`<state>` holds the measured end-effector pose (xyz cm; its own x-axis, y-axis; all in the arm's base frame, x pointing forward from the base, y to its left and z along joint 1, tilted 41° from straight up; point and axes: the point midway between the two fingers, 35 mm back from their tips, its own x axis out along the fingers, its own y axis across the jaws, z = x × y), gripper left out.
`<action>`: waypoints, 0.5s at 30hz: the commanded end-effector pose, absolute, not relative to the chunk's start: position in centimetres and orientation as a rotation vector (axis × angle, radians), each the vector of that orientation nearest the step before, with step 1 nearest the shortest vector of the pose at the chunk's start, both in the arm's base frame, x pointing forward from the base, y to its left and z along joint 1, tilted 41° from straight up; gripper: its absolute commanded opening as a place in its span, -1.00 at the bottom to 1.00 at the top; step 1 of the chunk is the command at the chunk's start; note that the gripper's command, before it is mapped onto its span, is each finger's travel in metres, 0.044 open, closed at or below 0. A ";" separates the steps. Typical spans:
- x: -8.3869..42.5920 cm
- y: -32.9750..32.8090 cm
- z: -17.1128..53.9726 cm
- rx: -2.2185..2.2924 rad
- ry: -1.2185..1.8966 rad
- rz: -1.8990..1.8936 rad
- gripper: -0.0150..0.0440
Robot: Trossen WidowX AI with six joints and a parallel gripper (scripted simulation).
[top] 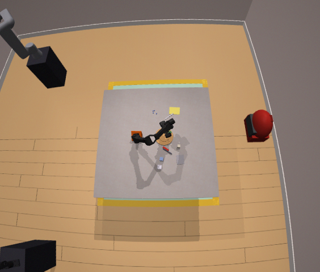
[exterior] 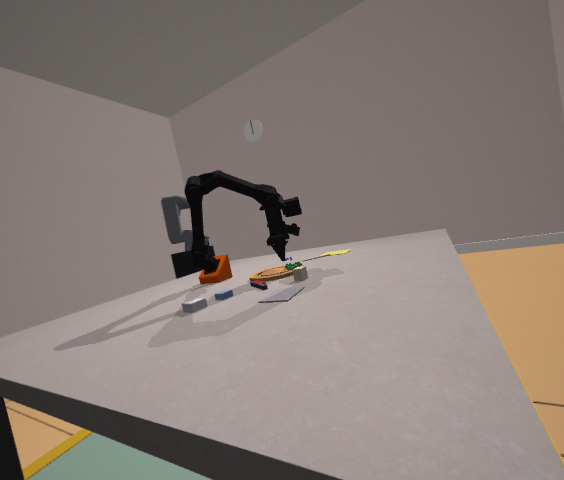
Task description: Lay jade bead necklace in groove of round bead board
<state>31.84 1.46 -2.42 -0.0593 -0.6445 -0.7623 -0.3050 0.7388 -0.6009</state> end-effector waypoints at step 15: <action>31.6 0.3 -3.7 -0.762 1.659 -0.331 -0.22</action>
